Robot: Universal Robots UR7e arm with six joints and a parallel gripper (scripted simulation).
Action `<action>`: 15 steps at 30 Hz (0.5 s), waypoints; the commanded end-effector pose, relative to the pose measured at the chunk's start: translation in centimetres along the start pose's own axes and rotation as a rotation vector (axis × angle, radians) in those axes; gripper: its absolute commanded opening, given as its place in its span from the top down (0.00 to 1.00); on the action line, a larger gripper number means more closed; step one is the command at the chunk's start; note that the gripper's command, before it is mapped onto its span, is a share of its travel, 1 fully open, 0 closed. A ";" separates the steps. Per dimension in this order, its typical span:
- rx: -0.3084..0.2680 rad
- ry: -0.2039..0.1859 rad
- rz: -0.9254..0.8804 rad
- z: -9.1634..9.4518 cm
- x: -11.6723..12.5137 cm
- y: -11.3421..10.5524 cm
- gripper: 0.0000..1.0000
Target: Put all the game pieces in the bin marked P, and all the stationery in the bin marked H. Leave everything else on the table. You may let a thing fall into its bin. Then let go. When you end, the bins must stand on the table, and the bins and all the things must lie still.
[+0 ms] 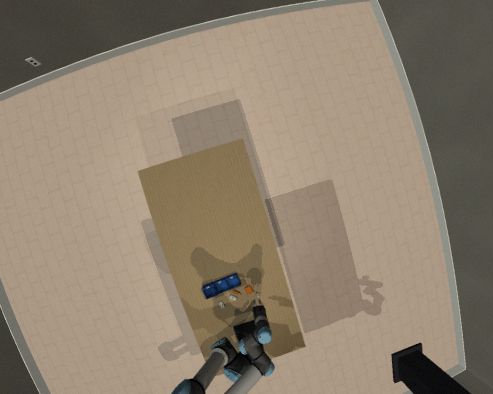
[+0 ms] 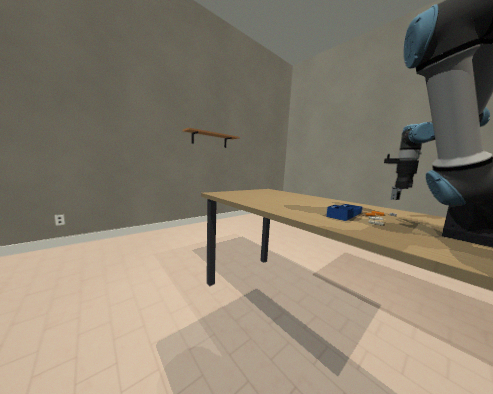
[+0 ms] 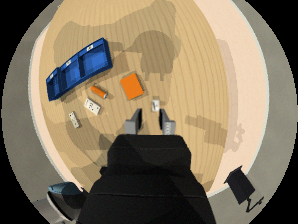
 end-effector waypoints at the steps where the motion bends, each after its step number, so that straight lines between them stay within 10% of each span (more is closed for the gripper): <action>1: 0.005 -0.001 0.002 -0.9 3.2 0.6 0.38; 15: 0.005 -0.001 0.002 -0.9 1.8 0.6 0.38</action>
Point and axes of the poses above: the point where the finger pads meet when closed, its own z axis back along the fingers, its own x axis across the jaws, y = z × x, the point moved 7 cm from there along z, back along the fingers, and after that the axes turned 12 degrees about -z, right-handed, at the moved point
